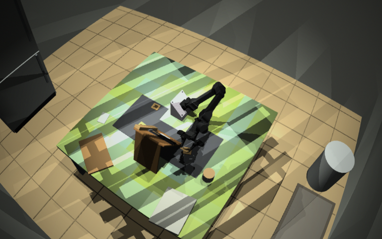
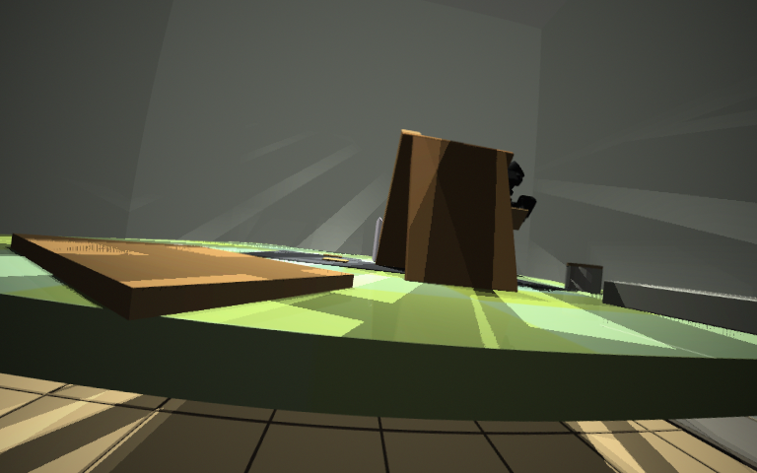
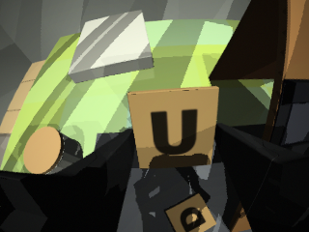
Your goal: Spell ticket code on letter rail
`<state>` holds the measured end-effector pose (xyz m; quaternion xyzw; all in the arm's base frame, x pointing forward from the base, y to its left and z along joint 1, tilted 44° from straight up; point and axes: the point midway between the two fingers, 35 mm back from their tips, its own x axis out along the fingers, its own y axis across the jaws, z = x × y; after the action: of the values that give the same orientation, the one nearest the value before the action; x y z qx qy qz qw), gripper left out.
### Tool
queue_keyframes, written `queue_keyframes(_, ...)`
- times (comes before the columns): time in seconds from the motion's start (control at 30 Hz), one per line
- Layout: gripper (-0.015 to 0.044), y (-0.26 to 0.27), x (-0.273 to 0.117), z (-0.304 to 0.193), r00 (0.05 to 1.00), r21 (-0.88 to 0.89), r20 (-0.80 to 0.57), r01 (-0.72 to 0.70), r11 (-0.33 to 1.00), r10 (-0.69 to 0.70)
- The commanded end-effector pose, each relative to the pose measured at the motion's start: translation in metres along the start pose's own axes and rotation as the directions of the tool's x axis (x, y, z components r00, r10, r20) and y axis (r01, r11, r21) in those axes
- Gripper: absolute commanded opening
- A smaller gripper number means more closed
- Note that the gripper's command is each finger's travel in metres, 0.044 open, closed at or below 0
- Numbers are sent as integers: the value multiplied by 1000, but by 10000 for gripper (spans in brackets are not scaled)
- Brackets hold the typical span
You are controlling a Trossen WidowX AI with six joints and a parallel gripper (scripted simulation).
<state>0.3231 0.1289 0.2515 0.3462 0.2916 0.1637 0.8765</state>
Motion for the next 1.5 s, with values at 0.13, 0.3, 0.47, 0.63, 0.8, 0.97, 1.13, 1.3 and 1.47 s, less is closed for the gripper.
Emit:
queue_keyframes(0.13,0,-5,1,-3,1000,-3,-5,0,1000,0)
queue_keyframes(0.3,0,-8,1,-3,1000,-3,-5,0,1000,0)
queue_keyframes(0.47,0,-10,1,-3,1000,-3,-5,1,1000,-1)
queue_keyframes(0.63,0,-13,1,-3,1000,-3,-6,1,1000,-1)
queue_keyframes(0.8,0,-15,2,-3,1000,-3,-6,1,1000,-1)
queue_keyframes(0.97,0,-18,2,-3,1000,-3,-6,1,1000,-1)
queue_keyframes(1.13,0,-20,2,-3,1000,-3,-6,1,1000,-1)
queue_keyframes(1.3,0,-23,2,-3,1000,-3,-6,1,1000,-2)
queue_keyframes(1.47,0,-25,2,-3,1000,-4,-6,2,1000,-2)
